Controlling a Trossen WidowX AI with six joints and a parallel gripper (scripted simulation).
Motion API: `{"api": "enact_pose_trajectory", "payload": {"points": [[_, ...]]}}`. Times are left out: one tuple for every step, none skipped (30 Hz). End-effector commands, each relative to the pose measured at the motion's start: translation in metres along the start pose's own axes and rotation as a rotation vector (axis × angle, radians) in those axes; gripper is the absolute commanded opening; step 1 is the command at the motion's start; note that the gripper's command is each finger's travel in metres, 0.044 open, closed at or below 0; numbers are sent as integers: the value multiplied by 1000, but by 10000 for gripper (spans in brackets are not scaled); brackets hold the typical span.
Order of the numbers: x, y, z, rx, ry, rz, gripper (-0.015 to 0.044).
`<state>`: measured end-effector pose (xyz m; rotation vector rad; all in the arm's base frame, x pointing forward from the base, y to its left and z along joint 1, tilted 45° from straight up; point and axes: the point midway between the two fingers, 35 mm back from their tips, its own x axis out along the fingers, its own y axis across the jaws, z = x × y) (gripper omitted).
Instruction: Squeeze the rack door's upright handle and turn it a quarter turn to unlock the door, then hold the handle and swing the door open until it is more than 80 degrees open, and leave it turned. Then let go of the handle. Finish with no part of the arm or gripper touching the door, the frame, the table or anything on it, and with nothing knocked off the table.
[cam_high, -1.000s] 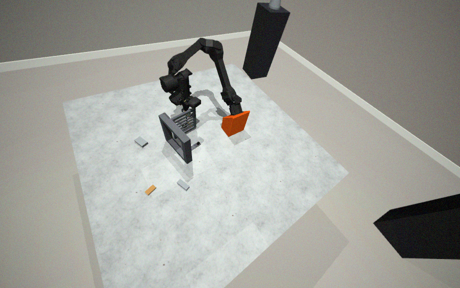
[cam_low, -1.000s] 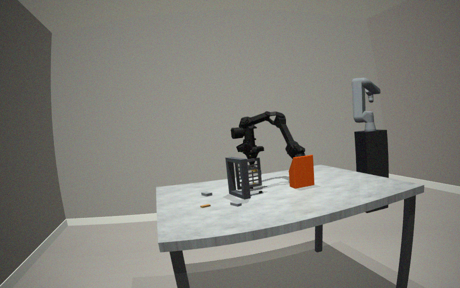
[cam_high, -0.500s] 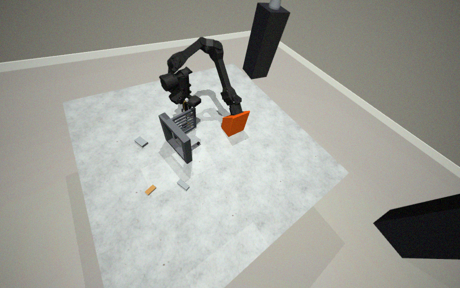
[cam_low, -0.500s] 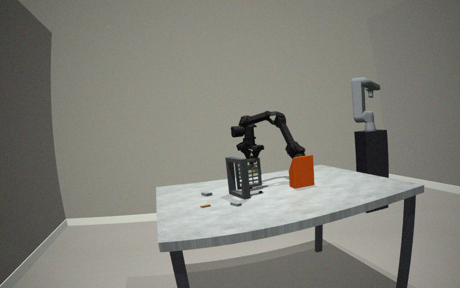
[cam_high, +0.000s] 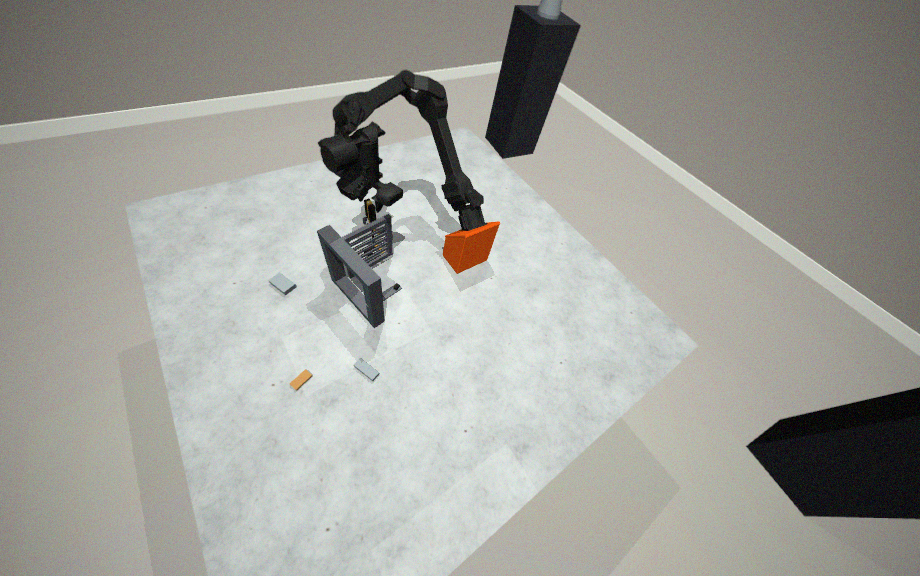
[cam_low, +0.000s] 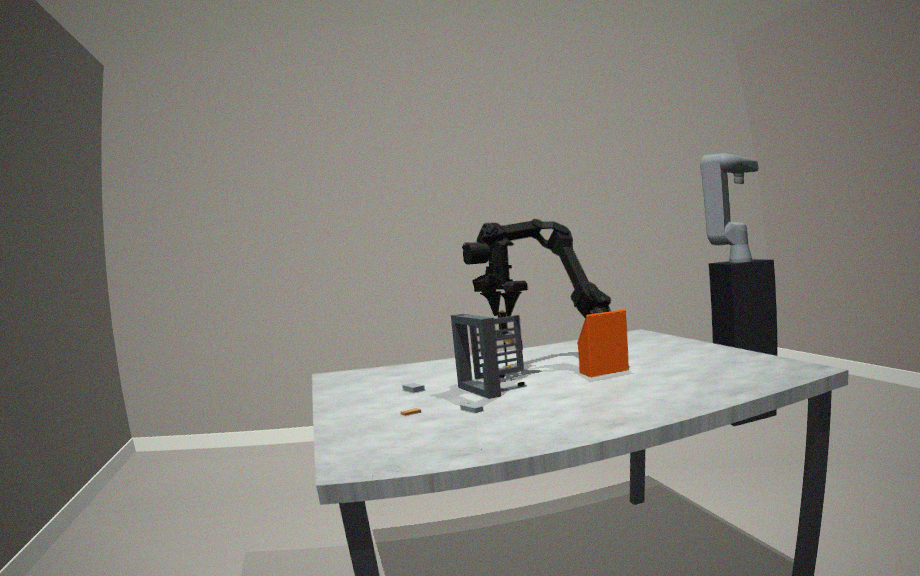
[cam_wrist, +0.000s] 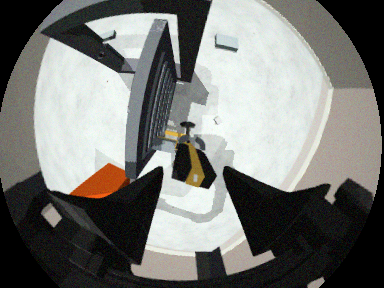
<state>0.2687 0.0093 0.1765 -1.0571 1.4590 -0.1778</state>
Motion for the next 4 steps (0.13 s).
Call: {"api": "enact_pose_trajectory", "payload": {"points": [[-7,1,1,-3,-10,2,290],[-9,1,1,-4,-11,2,290],[-10,1,1,-6,-13,1,290],[-12,1,1,-7,-14,1,290]]}}
